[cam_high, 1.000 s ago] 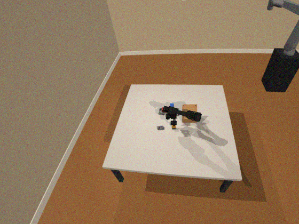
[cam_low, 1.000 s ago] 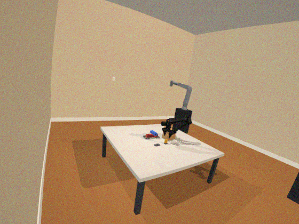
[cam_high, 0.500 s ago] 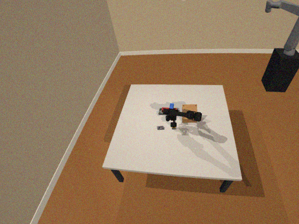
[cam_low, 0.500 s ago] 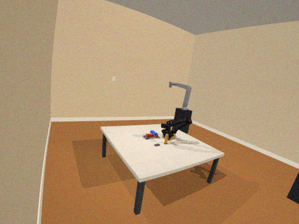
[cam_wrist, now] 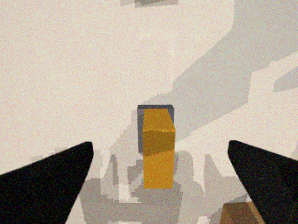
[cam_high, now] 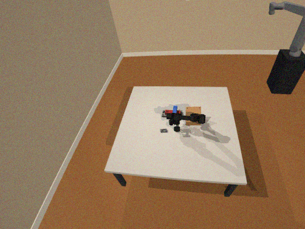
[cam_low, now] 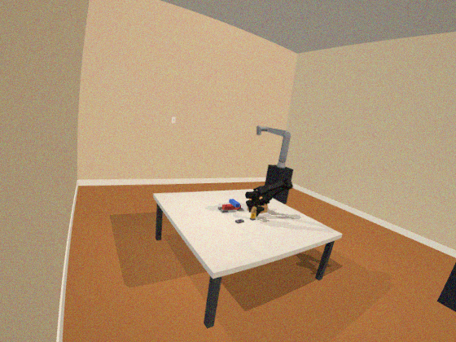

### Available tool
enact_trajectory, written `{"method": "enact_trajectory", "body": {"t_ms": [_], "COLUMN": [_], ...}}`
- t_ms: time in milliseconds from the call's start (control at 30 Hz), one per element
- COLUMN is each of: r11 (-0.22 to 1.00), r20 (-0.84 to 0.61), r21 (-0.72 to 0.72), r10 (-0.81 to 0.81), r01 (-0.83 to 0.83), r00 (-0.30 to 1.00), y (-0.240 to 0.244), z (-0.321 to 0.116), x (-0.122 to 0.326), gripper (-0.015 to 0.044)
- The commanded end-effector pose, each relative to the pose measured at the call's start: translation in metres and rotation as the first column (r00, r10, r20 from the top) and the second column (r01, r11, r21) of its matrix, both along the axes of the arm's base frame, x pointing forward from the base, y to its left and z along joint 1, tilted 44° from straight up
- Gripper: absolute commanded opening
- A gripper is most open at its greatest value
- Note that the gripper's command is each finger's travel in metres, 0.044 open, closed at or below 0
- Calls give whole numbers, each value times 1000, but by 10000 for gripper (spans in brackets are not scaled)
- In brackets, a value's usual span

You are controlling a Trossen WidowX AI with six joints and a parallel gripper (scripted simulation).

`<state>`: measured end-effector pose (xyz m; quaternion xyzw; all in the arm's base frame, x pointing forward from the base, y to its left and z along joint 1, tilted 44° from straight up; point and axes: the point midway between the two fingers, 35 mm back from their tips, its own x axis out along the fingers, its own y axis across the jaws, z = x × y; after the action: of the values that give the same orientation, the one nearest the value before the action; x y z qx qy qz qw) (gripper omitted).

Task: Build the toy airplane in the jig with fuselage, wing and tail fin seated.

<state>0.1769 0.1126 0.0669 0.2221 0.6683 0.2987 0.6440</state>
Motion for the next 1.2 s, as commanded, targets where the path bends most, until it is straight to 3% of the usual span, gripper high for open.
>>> {"method": "enact_trajectory", "body": {"t_ms": [0, 467, 967, 1167], "r11": [1000, 1000, 1000, 1000], "r20": [-5, -6, -6, -6], "r21": [6, 11, 11, 11], "r10": [-2, -1, -1, -1], "r01": [2, 1, 1, 1], "r00": [1000, 1000, 1000, 1000], "y": [6, 20, 20, 20], "z": [-5, -18, -18, -18], "x": [-1, -5, -5, -5], "gripper": [440, 440, 46, 6]}}
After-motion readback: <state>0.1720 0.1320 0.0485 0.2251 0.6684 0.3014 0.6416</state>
